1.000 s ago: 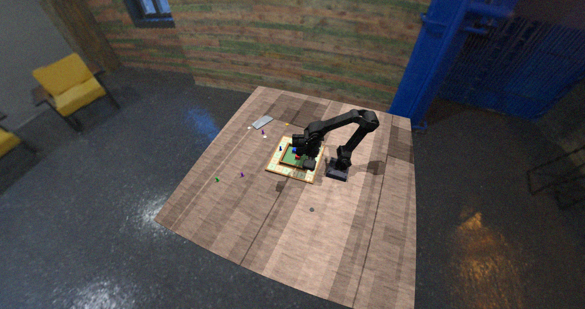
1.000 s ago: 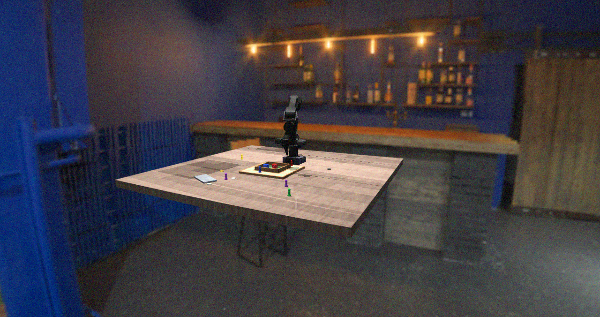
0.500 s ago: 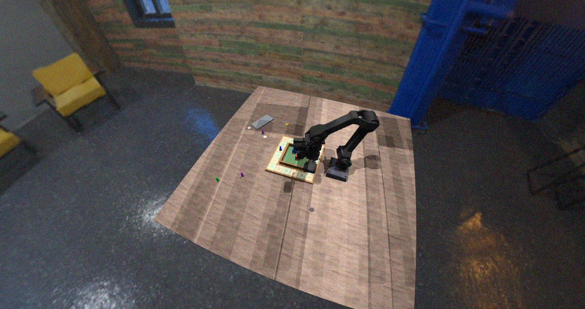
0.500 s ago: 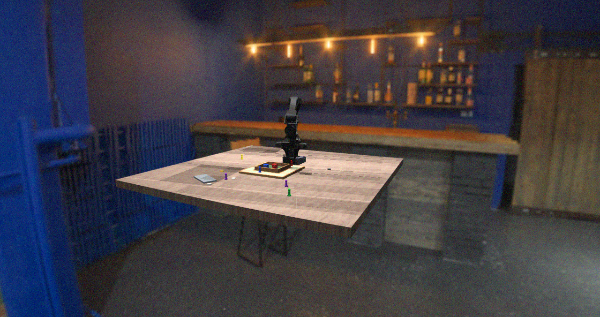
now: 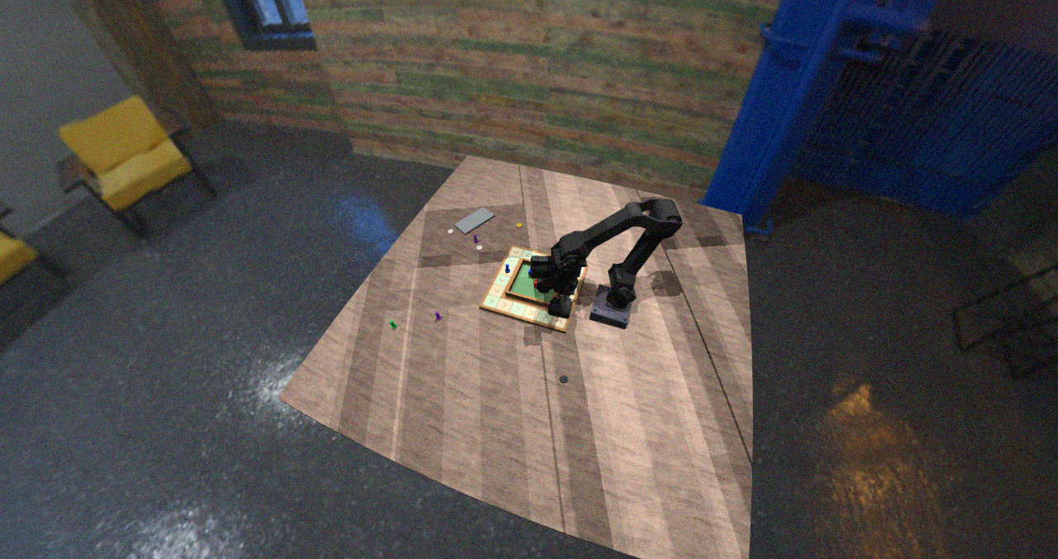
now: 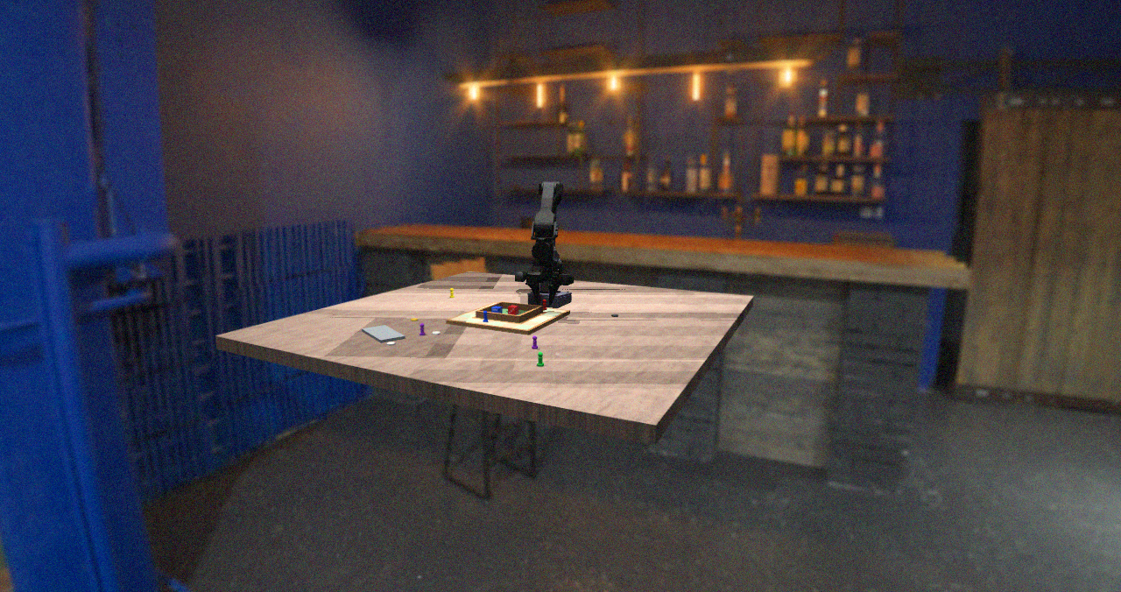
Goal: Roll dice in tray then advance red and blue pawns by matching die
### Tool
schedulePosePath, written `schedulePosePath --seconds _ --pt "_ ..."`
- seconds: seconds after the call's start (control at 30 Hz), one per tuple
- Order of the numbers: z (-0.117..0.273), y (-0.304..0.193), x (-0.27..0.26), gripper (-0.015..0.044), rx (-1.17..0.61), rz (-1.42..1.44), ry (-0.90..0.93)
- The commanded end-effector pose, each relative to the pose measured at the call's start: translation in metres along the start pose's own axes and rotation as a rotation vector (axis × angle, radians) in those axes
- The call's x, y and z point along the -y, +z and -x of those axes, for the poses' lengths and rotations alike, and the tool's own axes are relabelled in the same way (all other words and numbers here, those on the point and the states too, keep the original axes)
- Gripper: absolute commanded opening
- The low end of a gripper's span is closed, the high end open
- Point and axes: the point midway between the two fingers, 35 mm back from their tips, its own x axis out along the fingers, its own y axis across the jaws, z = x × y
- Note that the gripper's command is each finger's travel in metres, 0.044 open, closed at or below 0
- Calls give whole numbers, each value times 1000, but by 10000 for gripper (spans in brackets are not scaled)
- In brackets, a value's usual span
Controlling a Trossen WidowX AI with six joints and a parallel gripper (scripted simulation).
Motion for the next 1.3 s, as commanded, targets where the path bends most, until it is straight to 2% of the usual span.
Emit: schedulePosePath --seconds 0.0,0.13,0.3,0.63,0.8,1.27 --pt "-7 -1 -1 200 -6 -4 4" --pt "-11 -1 -1 200 -6 -4 4" --pt "-11 -1 -1 69 -6 -4 4" --pt "-11 -1 -1 2 -6 -4 4" --pt "-5 1 -1 0 -6 -4 4" --pt "64 9 -3 0 0 -15 5"
